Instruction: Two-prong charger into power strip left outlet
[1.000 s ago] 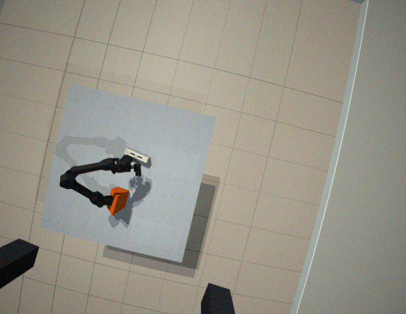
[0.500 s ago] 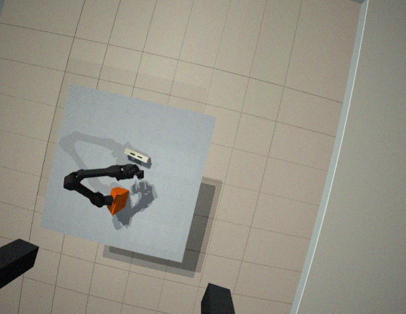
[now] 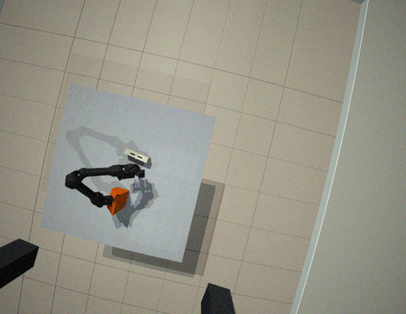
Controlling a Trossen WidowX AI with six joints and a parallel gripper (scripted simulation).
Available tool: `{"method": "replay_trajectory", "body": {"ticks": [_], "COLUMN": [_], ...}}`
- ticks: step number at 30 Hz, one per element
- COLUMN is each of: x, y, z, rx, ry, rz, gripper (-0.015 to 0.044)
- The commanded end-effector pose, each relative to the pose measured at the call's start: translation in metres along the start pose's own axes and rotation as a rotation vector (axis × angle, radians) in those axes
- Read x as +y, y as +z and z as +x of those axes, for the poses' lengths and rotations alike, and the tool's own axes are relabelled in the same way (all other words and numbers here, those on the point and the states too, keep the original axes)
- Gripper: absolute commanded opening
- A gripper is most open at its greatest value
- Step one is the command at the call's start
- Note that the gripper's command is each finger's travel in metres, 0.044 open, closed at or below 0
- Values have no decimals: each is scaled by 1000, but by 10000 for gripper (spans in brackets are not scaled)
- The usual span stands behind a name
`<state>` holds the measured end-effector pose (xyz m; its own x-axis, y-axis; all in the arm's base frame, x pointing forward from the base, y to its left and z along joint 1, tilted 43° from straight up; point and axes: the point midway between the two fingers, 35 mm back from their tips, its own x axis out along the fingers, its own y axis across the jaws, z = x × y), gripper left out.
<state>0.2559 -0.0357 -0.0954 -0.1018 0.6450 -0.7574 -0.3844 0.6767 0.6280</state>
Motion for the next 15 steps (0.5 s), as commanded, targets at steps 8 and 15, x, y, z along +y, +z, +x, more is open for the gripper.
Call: {"method": "replay_trajectory", "body": {"ticks": [8, 15], "x": [3, 3], "y": [0, 0], "z": [20, 31], "rx": [4, 3], "ry": [13, 14], "rz": [8, 8], "gripper": [440, 440]}}
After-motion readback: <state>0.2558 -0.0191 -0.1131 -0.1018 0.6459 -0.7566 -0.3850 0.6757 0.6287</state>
